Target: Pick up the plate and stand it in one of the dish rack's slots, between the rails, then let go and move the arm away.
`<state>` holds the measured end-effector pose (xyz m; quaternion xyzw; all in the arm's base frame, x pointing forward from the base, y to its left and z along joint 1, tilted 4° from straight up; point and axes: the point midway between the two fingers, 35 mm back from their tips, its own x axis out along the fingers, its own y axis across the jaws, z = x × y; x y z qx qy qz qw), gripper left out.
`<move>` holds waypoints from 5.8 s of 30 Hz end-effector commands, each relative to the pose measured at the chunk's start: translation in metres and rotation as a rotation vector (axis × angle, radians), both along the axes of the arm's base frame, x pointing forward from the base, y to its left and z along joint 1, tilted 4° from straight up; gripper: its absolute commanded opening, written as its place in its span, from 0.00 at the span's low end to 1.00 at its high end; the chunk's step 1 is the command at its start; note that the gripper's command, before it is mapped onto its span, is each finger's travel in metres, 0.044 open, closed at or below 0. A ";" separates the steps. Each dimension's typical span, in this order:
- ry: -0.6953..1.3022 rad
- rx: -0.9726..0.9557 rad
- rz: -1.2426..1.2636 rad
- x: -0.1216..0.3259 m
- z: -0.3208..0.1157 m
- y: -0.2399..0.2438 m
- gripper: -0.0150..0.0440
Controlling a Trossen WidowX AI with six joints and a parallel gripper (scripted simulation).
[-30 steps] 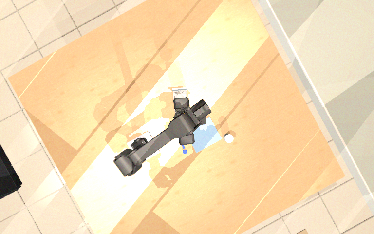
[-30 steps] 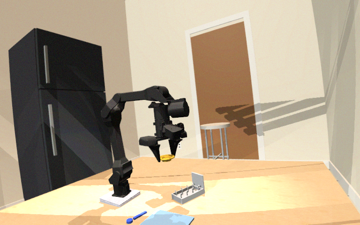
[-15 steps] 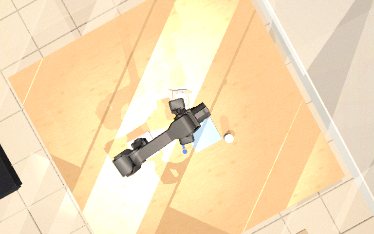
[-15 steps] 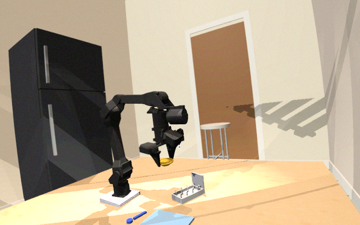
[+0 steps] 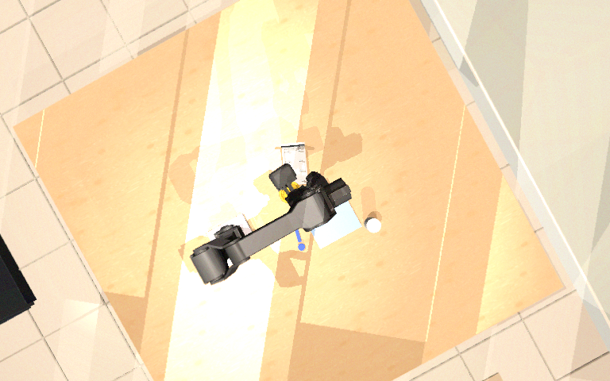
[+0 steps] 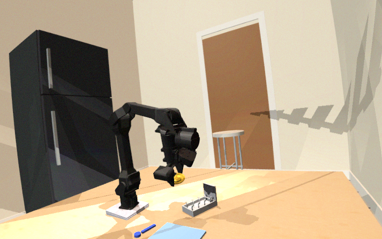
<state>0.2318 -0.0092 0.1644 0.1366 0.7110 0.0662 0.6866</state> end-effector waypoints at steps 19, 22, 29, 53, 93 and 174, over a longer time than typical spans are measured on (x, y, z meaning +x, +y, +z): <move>-0.206 0.340 0.364 -0.001 -0.036 0.006 0.25; -0.256 0.381 0.405 -0.001 -0.040 0.006 0.25; -0.388 0.464 0.491 0.000 -0.046 0.007 0.25; -0.974 0.554 0.681 0.003 -0.059 0.001 0.25; -1.473 0.323 0.735 0.013 -0.085 -0.008 0.25; -1.476 0.323 0.732 0.038 -0.024 0.015 0.93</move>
